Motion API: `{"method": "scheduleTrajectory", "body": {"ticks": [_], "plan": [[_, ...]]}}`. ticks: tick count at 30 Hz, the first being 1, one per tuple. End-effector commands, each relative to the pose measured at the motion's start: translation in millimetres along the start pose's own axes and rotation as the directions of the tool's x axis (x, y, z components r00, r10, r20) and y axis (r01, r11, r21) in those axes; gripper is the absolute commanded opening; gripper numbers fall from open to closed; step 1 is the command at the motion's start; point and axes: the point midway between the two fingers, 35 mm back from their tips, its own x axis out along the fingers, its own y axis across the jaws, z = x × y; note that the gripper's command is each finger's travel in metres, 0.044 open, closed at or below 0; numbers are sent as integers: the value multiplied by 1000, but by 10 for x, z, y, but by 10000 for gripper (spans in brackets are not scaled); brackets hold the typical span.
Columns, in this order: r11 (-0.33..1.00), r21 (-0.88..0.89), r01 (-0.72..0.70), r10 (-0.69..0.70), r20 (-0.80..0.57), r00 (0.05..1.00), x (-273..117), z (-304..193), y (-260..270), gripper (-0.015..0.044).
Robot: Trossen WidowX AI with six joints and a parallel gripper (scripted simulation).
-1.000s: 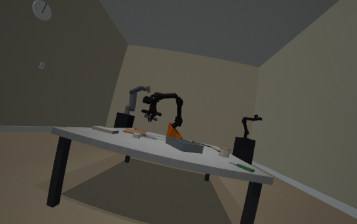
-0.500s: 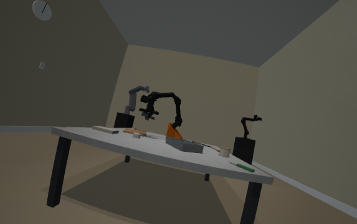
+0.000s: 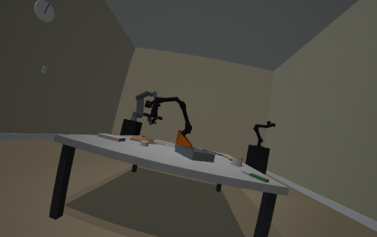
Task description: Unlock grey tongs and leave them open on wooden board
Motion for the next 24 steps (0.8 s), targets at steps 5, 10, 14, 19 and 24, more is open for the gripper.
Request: {"method": "scheduleTrajectory", "body": {"ticks": [5,10,14,19,24], "plan": [[996,-94,-7,7,8,1000,-7,509,286,-150],[988,-155,0,2,12,1000,21,866,423,-150],[979,-205,8,-5,13,1000,58,1155,508,-150],[963,-267,21,-18,14,1000,123,1517,583,-150],[950,-311,31,-29,13,1000,181,1766,615,-150]]}}
